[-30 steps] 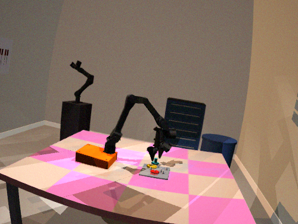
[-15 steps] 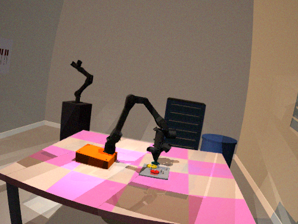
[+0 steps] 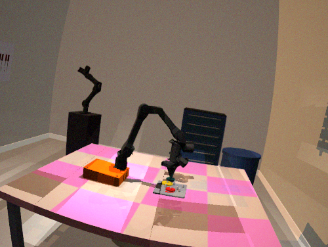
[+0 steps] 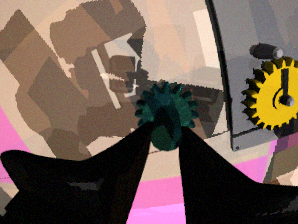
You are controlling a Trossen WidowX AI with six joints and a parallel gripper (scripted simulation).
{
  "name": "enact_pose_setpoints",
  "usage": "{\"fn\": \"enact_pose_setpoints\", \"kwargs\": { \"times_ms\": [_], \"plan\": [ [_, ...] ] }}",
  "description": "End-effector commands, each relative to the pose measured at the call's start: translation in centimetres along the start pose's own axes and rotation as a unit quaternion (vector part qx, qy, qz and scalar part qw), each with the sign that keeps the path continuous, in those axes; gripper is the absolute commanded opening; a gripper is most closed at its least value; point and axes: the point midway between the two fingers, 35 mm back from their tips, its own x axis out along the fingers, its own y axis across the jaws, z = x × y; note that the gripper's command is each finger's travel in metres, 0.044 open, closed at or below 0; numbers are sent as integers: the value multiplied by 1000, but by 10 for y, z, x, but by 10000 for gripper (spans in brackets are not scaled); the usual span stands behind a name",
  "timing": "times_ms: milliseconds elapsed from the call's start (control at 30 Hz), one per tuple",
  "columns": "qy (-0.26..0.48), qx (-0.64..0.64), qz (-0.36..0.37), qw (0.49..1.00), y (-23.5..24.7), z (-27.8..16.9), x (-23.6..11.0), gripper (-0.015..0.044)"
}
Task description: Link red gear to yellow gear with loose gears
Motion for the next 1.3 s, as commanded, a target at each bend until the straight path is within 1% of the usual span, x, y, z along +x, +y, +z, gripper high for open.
{"fn": "enact_pose_setpoints", "kwargs": {
  "times_ms": [0, 1267],
  "plan": [
    [-7, 2, 5, 1000, 4, 4, -13, 0],
    [-7, 1, 5, 1000, 0, 1, -115, 0]
  ]
}}
